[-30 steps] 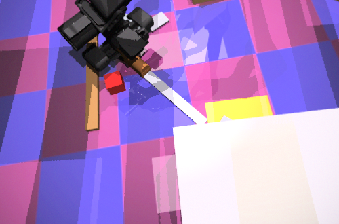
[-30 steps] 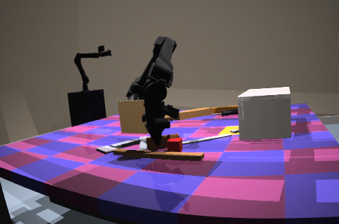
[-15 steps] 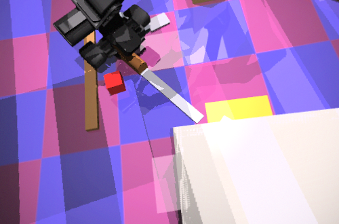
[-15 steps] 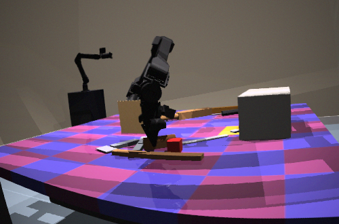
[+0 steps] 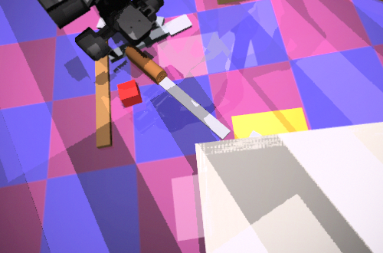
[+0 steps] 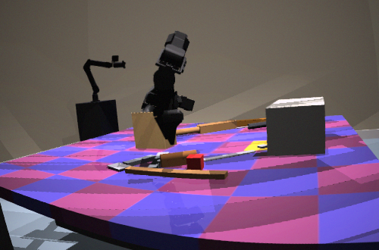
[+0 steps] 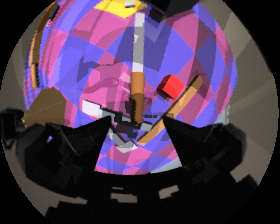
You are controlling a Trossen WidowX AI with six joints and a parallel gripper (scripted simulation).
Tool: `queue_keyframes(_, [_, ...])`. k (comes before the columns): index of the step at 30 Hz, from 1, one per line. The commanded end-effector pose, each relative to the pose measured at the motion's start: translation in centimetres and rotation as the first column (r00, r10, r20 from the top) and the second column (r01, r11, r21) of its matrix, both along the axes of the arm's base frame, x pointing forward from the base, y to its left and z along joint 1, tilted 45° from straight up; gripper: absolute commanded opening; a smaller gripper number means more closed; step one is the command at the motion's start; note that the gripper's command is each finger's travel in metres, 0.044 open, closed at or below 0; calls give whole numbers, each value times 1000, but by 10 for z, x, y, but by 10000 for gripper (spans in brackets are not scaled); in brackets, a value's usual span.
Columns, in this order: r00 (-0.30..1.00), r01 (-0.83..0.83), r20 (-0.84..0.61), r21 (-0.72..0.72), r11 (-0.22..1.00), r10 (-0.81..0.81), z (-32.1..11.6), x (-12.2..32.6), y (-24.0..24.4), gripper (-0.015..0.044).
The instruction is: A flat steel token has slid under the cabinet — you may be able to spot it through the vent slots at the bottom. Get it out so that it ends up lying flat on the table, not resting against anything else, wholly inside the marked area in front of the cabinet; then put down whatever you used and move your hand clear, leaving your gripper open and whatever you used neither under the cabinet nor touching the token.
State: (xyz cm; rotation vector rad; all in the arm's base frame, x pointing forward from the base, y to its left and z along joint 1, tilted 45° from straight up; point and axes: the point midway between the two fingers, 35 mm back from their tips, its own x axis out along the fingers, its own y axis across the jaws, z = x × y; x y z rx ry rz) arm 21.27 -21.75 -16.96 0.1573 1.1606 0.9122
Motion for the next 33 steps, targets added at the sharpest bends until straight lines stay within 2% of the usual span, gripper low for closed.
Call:
queue_keyframes(1, [1000,-3,9,-16,1000,3,26,-4,-24,440])
queue_keyframes(3, [1000,9,11,-17,1000,-9,14,-1,-16,440])
queue_keyframes(33, [1000,9,11,-17,1000,-9,14,-1,-16,440])
